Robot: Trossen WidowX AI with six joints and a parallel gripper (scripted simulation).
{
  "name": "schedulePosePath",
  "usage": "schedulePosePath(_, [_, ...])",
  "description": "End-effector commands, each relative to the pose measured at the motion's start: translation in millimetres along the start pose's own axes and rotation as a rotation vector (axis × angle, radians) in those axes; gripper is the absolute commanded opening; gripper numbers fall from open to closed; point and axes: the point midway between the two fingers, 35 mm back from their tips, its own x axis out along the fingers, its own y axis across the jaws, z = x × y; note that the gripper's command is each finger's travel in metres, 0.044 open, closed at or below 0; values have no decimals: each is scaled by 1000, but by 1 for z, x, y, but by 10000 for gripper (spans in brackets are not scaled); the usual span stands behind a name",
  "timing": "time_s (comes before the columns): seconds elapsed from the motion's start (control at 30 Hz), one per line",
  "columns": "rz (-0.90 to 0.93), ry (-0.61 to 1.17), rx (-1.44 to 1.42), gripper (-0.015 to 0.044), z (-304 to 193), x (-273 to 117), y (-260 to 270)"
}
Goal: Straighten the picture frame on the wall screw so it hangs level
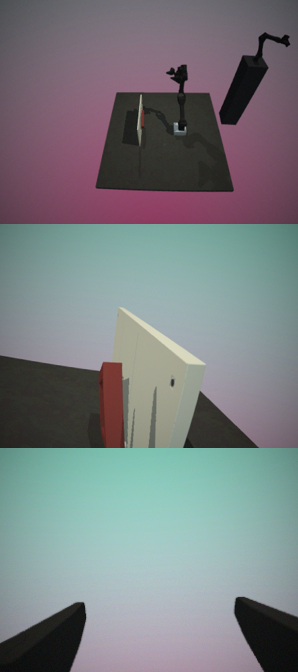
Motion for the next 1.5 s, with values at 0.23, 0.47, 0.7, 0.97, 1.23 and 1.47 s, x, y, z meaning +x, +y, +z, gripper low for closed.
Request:
schedulePosePath(0.23, [-55, -71, 53, 260, 3, -31, 53])
schedulePosePath(0.47, [-93, -81, 118, 260, -29, -39, 110])
schedulePosePath(0.7, [-139, -30, 222, 260, -95, -26, 149])
schedulePosePath(0.97, [-236, 63, 415, 260, -199, -8, 156])
schedulePosePath(1.23, [-381, 132, 597, 260, -283, -3, 131])
schedulePosePath(1.47, [-498, 141, 874, 260, -380, -24, 105])
